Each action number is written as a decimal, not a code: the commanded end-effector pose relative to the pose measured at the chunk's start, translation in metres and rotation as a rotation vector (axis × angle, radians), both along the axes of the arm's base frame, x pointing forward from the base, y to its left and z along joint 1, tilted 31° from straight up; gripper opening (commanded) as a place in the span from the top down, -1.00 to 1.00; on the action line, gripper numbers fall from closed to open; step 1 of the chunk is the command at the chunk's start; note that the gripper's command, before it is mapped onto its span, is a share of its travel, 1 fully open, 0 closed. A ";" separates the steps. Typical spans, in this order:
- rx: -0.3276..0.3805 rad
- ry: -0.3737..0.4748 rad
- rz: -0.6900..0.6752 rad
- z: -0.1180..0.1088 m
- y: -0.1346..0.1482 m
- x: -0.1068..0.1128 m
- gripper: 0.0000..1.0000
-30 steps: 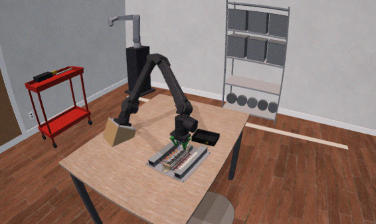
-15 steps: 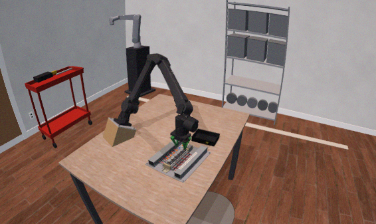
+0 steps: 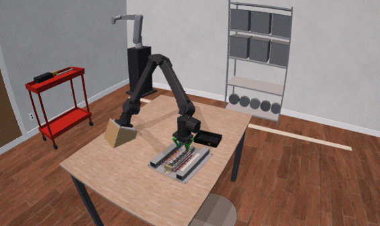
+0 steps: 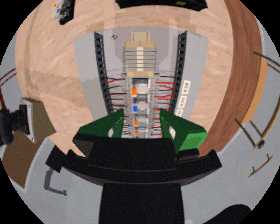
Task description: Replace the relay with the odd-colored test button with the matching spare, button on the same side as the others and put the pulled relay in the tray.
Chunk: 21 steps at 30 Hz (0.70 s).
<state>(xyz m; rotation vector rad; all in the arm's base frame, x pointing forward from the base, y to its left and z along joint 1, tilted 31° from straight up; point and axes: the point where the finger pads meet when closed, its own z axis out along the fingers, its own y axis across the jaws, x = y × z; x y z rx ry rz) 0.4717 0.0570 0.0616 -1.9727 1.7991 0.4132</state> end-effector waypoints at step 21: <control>-0.001 0.014 0.005 -0.003 0.007 0.000 -0.17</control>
